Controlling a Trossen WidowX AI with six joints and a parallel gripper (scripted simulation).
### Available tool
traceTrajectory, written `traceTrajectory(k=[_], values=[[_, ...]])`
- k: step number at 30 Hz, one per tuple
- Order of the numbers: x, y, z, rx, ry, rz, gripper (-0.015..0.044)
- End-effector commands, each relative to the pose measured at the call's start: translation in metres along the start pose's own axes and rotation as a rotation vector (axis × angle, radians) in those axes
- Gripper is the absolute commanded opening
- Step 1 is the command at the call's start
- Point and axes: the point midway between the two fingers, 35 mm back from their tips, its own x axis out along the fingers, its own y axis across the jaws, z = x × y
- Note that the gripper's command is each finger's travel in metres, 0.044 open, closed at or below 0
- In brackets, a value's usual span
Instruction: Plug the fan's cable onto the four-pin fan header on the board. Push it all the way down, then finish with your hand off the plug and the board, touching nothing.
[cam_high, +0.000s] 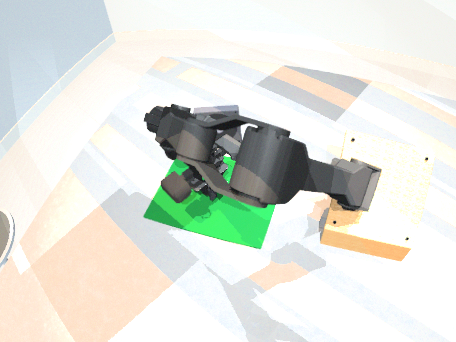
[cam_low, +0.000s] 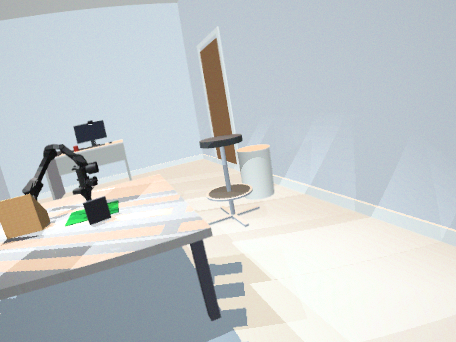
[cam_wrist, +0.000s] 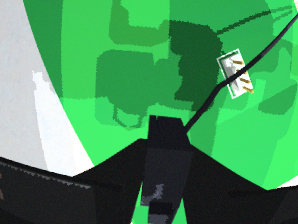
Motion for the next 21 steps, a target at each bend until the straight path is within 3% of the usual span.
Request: traceTrajectory(k=[1,15,21], values=[[0.000,-0.010,0.008,-0.093,0.004,-0.004,0.0000],[0.001,-0.057,0.040,-0.563,0.004,-0.004,0.0000],[0.002,-0.059,0.041,-0.585,0.004,-0.004,0.0000]])
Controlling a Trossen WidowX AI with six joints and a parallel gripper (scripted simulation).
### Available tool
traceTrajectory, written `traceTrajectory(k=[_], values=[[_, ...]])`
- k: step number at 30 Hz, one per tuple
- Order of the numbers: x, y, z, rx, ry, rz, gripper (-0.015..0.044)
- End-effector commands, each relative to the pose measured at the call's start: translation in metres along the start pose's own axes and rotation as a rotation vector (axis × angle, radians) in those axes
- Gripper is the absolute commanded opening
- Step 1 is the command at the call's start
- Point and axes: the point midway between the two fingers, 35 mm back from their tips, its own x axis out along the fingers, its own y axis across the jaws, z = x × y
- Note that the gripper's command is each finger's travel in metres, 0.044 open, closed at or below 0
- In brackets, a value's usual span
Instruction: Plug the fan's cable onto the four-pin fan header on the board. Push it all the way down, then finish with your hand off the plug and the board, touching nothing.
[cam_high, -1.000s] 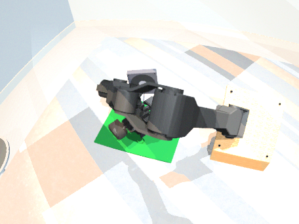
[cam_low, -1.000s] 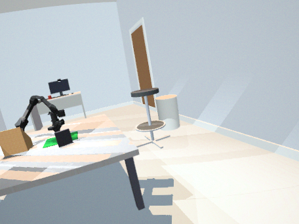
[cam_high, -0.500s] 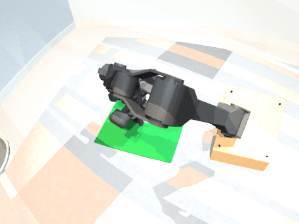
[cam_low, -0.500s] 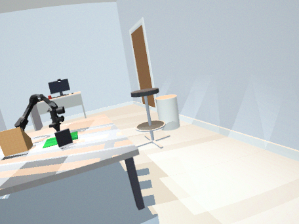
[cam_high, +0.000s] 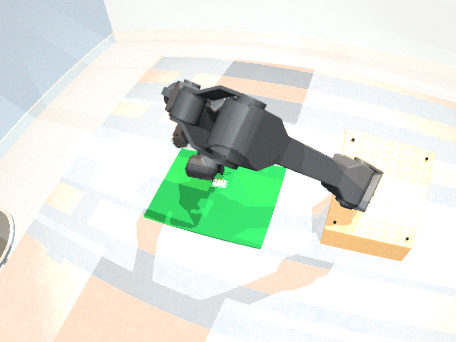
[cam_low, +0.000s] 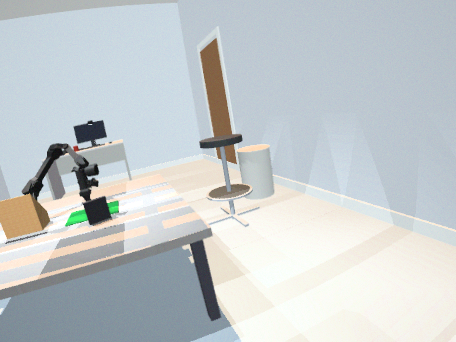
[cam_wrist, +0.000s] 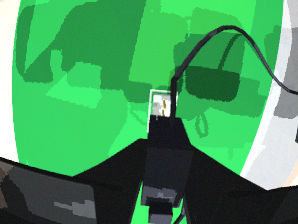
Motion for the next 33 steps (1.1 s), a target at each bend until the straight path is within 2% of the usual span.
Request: traceTrajectory(k=[1,13,18,33], values=[[0.002,-0.002,0.000,-0.024,0.004,-0.001,0.0000],[0.000,-0.002,0.001,-0.033,0.004,-0.002,0.0000],[0.022,-0.002,0.001,-0.033,0.004,0.000,0.0000],[0.022,-0.001,0.001,-0.023,0.004,0.000,0.0000]])
